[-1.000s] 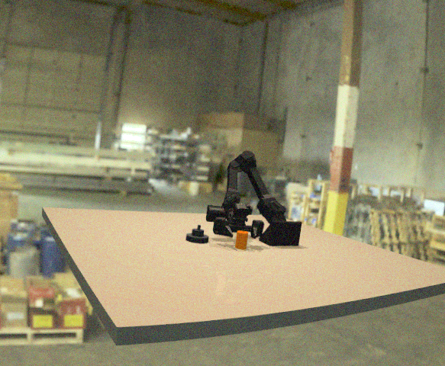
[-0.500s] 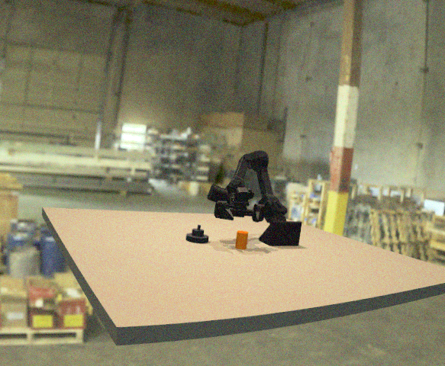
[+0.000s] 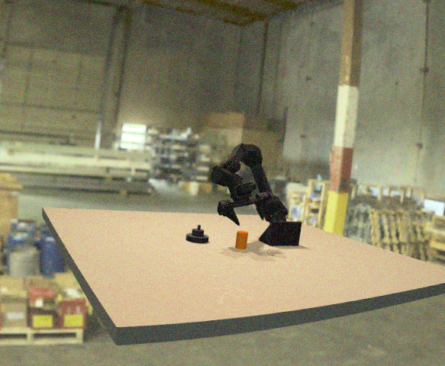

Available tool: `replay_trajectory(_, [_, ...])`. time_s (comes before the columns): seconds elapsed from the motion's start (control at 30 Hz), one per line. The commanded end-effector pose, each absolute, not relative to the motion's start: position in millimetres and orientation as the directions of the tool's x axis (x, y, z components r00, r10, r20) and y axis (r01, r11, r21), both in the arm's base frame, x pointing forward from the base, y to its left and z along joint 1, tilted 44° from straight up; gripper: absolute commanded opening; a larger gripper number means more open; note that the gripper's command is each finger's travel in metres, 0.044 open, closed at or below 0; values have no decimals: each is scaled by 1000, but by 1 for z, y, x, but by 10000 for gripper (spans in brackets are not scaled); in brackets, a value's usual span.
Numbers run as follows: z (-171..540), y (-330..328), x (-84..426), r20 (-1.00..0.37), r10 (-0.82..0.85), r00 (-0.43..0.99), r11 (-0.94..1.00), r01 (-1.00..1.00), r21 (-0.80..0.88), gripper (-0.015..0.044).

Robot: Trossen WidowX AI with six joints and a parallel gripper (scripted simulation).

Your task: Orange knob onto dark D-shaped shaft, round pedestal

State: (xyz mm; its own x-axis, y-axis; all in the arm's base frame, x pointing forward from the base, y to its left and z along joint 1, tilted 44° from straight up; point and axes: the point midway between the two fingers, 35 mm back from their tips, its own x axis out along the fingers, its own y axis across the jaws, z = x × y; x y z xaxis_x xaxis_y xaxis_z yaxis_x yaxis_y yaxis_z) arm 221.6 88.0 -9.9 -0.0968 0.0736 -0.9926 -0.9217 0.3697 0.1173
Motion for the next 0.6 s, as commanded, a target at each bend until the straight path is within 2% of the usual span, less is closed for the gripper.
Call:
replay_trajectory(0.0, [-5, 93, 222, -942, -277, -190, 388, -919, 72, 440])
replay_trajectory(0.13, [12, 102, 229, -801, -582, -141, 321, -945, -67, 440])
replay_trajectory(0.2, [19, 107, 233, -739, -666, -97, 276, -953, -123, 440])
replay_trajectory(0.57, [20, 108, 233, -731, -676, -91, 270, -954, -131, 440])
